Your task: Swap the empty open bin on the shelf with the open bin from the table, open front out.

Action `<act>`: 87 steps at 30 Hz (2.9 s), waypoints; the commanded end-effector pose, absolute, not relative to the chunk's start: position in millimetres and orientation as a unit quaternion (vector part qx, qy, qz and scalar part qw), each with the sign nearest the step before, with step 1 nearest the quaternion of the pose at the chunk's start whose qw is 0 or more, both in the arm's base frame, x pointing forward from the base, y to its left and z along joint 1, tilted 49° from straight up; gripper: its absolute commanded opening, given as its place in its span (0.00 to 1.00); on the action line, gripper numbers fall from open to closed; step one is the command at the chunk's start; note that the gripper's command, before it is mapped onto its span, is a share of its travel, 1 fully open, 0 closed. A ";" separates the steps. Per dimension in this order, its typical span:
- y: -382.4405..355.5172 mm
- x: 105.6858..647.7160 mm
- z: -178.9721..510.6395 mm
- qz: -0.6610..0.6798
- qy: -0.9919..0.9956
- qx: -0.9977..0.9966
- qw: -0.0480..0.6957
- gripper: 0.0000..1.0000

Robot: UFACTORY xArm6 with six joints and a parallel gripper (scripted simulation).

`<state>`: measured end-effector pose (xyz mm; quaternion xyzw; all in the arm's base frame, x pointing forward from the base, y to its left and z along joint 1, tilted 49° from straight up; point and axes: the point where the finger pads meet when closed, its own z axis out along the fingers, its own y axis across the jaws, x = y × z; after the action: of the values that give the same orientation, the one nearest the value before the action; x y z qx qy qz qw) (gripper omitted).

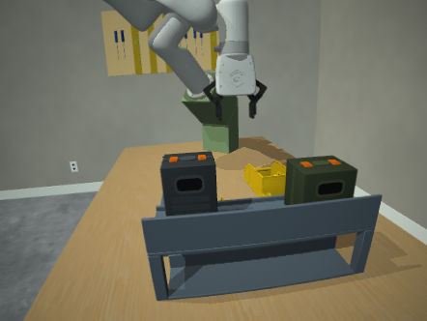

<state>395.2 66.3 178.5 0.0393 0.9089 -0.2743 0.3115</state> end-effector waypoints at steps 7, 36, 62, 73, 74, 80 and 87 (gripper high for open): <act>67.0 395.6 179.3 -0.273 0.909 0.039 0.312 0.00; 67.2 396.0 178.2 -0.274 0.909 0.039 0.312 0.00; 74.1 410.2 71.4 -0.288 0.910 -0.002 0.298 0.00; 74.1 410.2 70.9 -0.288 0.910 -0.002 0.298 0.00; 74.1 410.2 70.9 -0.288 0.910 -0.002 0.298 0.00; 74.1 410.2 70.9 -0.288 0.910 -0.002 0.298 0.00; 74.1 410.2 70.9 -0.288 0.910 -0.002 0.298 0.26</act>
<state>409.8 73.3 70.4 -0.0019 0.9100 -0.2890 0.2971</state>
